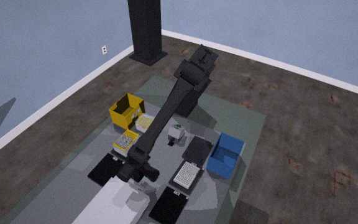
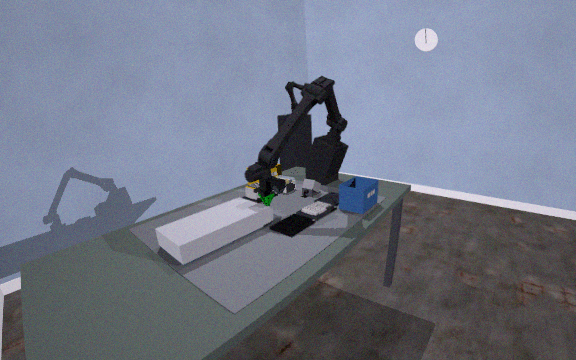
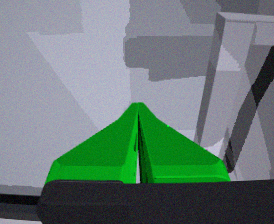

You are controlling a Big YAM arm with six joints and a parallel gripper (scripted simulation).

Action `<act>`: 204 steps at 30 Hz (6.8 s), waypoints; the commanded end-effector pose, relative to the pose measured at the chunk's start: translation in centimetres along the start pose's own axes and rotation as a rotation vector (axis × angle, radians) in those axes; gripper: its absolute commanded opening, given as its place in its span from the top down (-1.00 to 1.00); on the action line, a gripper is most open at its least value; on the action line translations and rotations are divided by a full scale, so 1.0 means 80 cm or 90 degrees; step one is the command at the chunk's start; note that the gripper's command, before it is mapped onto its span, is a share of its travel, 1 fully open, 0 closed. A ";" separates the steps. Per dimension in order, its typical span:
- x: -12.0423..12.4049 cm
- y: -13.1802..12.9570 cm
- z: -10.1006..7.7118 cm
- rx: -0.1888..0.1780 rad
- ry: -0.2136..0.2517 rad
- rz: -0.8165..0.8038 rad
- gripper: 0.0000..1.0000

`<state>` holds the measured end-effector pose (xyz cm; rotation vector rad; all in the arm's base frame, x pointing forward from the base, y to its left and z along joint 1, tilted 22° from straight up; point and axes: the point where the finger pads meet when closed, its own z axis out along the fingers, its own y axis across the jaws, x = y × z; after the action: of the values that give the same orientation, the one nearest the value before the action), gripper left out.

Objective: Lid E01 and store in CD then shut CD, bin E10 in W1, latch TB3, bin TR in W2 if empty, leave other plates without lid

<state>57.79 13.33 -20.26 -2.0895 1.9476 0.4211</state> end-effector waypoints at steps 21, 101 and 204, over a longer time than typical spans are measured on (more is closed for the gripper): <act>-0.017 0.011 -0.029 0.034 -0.003 -0.011 1.00; 0.001 0.028 -0.058 0.030 -0.002 -0.002 1.00; -0.004 0.017 -0.179 0.047 0.000 -0.012 1.00</act>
<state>54.43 9.06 -9.69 -2.0873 1.9458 0.4168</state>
